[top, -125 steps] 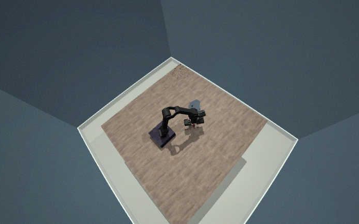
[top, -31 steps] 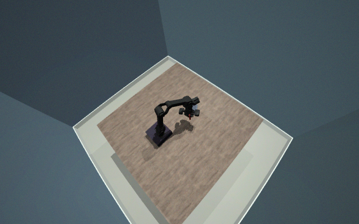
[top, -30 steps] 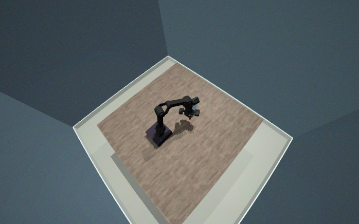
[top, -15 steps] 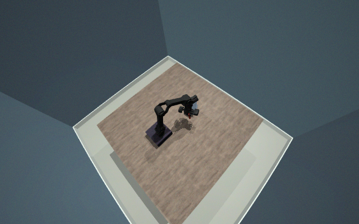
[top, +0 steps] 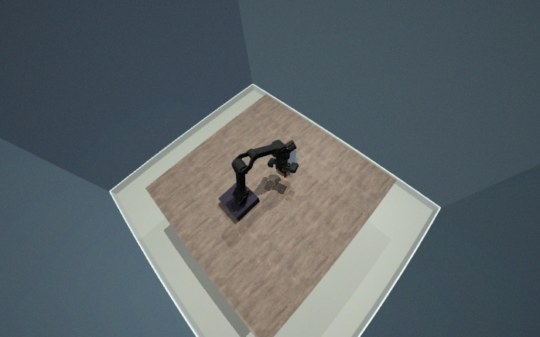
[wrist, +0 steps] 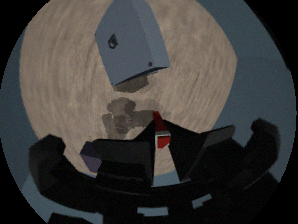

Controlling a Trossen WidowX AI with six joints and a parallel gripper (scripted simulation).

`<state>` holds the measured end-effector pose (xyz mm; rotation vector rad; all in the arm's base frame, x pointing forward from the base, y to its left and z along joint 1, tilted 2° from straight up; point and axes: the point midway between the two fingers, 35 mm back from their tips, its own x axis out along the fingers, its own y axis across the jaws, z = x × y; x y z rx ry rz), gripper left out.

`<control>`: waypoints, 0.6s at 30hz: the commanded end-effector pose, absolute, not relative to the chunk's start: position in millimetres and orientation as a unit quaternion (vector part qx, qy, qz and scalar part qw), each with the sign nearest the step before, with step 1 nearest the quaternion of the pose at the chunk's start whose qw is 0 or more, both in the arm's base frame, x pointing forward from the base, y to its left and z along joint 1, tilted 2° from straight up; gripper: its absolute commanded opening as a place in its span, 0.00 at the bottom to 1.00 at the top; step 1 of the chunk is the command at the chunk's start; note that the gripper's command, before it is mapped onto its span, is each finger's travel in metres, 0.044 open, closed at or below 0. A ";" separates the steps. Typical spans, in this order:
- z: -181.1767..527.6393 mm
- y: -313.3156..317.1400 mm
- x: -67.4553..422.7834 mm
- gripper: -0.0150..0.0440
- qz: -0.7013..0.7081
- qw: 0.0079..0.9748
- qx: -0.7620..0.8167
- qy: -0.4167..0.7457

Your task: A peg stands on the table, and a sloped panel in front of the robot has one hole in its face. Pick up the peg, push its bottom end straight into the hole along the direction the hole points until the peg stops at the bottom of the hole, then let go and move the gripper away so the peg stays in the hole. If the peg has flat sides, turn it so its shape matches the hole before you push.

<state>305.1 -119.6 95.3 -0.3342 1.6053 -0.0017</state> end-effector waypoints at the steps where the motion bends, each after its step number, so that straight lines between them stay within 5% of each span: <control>1: 96.0 -117.4 306.5 0.25 -0.014 0.682 -0.146 0.716; 18: 97.7 -106.0 313.4 0.25 -0.071 0.687 -0.126 0.712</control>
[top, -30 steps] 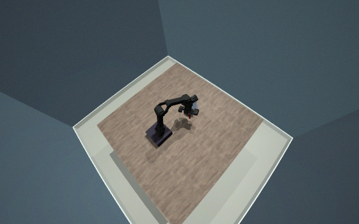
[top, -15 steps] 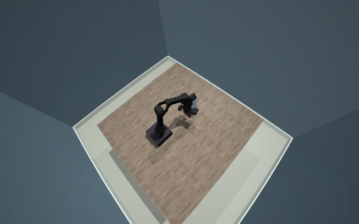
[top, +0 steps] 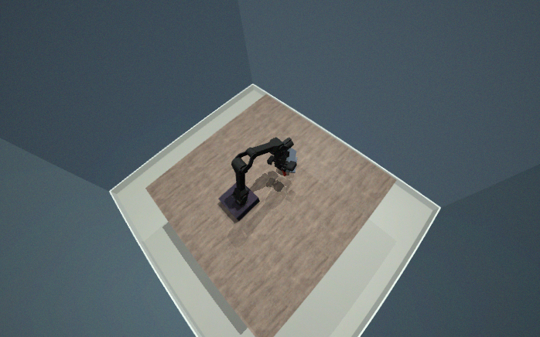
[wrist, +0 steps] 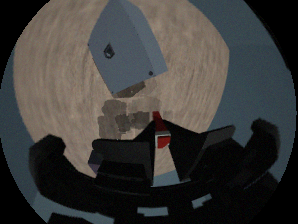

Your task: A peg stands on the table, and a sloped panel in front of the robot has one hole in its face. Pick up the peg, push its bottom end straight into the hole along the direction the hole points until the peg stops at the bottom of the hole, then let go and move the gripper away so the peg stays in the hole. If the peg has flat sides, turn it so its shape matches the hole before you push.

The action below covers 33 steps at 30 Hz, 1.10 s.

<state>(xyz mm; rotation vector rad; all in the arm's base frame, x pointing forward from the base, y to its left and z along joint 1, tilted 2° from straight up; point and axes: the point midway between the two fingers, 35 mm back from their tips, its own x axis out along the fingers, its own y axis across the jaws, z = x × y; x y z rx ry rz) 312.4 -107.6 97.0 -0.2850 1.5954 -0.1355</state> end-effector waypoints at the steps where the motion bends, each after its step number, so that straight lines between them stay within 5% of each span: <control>1: 97.8 -105.4 313.8 0.25 -0.074 0.688 -0.125 0.711; 33: 101.9 -82.5 326.0 0.25 -0.179 0.701 -0.086 0.685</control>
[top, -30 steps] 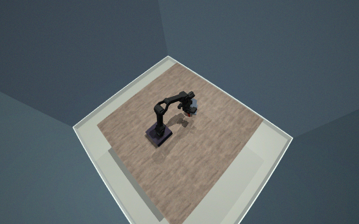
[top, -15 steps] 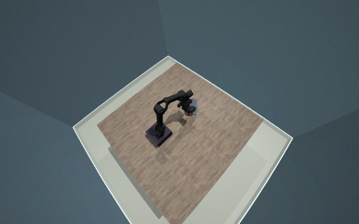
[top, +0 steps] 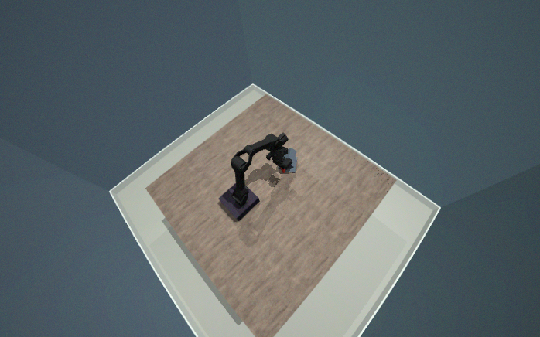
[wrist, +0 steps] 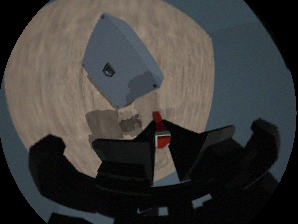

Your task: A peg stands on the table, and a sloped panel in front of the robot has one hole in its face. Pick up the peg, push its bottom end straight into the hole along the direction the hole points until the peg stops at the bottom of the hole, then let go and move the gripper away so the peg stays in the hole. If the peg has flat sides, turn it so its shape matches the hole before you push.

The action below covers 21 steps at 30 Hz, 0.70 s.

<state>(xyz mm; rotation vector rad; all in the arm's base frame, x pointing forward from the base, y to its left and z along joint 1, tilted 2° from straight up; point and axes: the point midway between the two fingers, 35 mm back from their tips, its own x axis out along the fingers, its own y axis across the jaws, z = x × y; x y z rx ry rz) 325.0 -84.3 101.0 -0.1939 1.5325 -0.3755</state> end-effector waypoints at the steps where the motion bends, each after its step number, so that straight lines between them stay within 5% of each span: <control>1: 102.0 -81.7 326.3 0.25 -0.182 0.702 -0.084 0.684; 21: 105.2 -66.3 333.3 0.25 -0.243 0.713 -0.058 0.655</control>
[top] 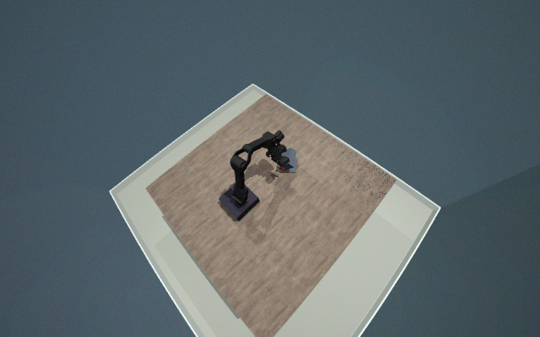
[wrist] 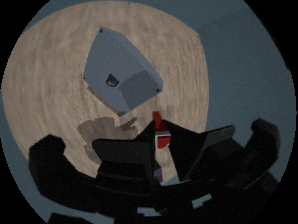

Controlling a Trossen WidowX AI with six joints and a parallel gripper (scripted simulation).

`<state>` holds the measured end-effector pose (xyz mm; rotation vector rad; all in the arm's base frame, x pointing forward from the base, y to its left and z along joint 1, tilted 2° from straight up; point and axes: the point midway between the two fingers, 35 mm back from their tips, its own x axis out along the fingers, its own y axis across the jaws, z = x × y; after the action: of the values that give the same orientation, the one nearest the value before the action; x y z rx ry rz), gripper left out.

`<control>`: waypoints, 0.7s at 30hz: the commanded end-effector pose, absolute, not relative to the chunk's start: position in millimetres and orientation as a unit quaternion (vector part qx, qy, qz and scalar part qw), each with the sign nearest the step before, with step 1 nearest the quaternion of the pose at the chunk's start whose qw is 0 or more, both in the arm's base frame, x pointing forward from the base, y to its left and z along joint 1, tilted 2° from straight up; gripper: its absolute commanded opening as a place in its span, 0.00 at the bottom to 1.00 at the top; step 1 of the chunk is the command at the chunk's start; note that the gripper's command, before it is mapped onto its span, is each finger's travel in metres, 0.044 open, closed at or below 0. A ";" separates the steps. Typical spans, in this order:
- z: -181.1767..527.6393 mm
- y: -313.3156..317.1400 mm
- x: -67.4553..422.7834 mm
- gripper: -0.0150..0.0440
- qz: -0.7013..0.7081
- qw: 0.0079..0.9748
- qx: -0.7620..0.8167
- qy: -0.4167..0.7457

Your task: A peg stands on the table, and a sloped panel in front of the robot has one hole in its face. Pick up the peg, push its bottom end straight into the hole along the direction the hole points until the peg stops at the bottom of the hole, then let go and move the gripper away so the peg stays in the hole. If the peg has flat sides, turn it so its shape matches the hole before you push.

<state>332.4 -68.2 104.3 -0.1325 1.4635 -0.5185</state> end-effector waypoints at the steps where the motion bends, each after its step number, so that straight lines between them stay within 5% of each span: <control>1: 105.4 -65.5 333.7 0.25 -0.246 0.713 -0.057 0.654; 21: 109.1 -49.3 340.0 0.25 -0.303 0.726 -0.028 0.617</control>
<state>339.2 -51.4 108.0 -0.0662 1.3743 -0.6496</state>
